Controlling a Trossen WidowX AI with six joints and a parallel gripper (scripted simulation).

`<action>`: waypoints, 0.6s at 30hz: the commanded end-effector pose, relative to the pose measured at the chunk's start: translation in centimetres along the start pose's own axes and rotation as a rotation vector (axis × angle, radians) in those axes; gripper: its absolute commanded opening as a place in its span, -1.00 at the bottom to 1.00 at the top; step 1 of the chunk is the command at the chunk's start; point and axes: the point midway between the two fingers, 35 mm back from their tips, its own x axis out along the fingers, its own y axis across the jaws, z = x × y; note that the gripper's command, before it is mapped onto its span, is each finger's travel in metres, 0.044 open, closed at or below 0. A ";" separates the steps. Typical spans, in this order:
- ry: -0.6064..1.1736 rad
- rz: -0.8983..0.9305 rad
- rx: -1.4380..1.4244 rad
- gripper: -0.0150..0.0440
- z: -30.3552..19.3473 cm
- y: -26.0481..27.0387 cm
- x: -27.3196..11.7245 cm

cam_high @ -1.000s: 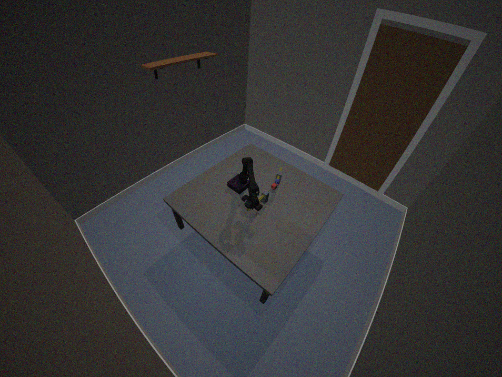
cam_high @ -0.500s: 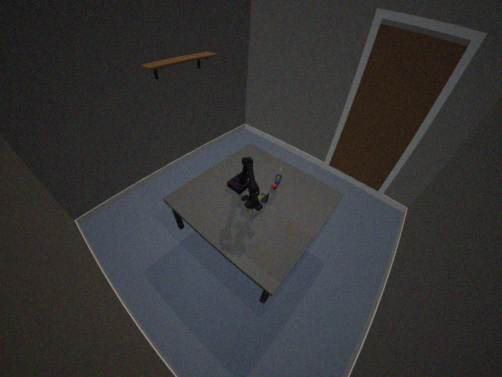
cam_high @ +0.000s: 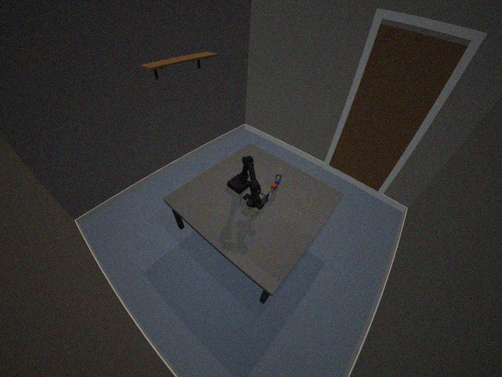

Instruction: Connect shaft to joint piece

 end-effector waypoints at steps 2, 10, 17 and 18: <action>0.001 0.000 0.005 -0.49 -1.0 0.0 0.2; 0.003 0.000 0.005 -0.49 -2.2 0.0 0.2; 0.004 0.000 0.005 -0.49 -3.3 0.1 0.2; 0.004 0.000 0.005 -0.49 -3.4 0.1 0.2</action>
